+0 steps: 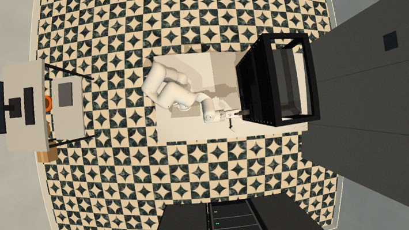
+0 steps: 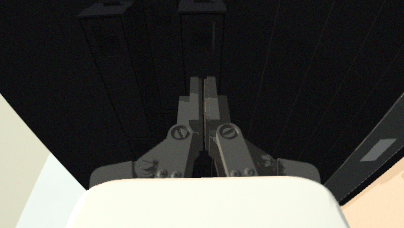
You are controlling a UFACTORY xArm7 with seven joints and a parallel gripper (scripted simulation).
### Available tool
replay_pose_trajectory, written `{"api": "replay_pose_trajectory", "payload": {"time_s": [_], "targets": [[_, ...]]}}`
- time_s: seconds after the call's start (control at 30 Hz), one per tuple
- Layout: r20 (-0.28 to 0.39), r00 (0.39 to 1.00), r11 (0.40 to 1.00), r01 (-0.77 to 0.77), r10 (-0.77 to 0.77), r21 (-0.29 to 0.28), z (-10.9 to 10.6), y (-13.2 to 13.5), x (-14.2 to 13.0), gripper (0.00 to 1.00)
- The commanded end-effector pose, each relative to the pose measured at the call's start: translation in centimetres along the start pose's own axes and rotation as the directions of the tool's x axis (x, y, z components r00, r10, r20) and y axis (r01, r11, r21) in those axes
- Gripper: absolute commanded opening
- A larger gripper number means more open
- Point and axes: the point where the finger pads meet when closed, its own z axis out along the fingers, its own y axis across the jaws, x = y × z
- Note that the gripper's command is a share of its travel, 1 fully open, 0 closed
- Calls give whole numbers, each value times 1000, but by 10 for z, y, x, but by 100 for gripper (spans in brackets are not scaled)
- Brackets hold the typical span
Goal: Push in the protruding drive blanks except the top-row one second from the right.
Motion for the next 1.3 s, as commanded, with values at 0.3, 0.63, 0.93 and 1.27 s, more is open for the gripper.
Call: {"api": "replay_pose_trajectory", "payload": {"time_s": [0.3, 0.63, 0.93, 1.27], "targets": [[0, 1000, 1000, 3, -3, 2, 9, -2, 0, 0], [0, 1000, 1000, 3, -3, 2, 13, -2, 0, 0], [0, 1000, 1000, 3, -3, 2, 19, -2, 0, 0], [0, 1000, 1000, 3, -3, 2, 23, -2, 0, 0]]}}
